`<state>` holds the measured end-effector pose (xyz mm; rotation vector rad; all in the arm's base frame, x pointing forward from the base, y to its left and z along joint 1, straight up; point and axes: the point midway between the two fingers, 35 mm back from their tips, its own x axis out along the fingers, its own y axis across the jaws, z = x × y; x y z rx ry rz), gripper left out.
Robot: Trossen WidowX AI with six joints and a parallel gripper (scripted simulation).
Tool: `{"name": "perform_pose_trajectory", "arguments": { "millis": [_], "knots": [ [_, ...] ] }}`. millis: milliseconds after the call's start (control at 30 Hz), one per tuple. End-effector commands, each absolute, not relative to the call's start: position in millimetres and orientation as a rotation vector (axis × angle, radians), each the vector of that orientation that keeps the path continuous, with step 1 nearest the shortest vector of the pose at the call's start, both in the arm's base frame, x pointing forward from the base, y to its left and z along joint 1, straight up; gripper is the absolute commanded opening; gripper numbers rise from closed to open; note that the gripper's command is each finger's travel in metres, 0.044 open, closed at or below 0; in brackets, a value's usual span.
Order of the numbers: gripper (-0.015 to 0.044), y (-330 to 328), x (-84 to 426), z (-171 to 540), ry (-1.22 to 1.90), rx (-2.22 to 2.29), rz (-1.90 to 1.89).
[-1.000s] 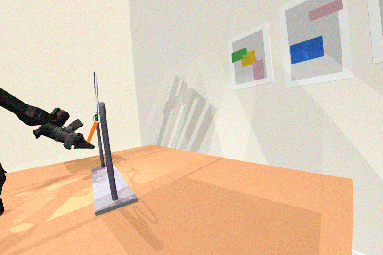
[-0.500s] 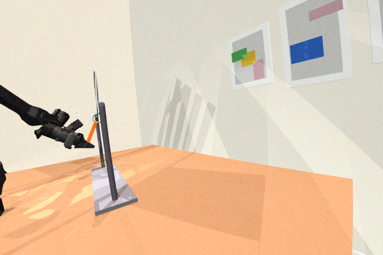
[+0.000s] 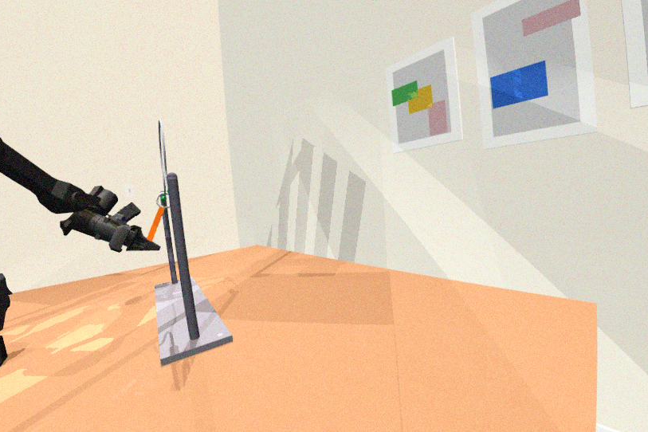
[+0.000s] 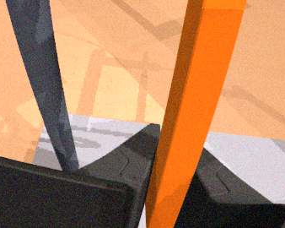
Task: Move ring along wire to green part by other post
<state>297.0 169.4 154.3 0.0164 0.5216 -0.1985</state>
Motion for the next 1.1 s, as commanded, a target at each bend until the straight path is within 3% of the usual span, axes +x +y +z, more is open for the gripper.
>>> {"name": "perform_pose_trajectory", "arguments": {
  "millis": [0, 867, 1067],
  "knots": [
    [-0.015, 170.6, 298.1, 152.9, 0.514, 0.027, -0.202],
    [-0.015, 170.7, 298.2, 147.3, 0.514, 0.026, -0.202],
    [0.0008, 171.7, 298.7, 148.7, 0.514, 0.025, -0.198]
  ]
}}
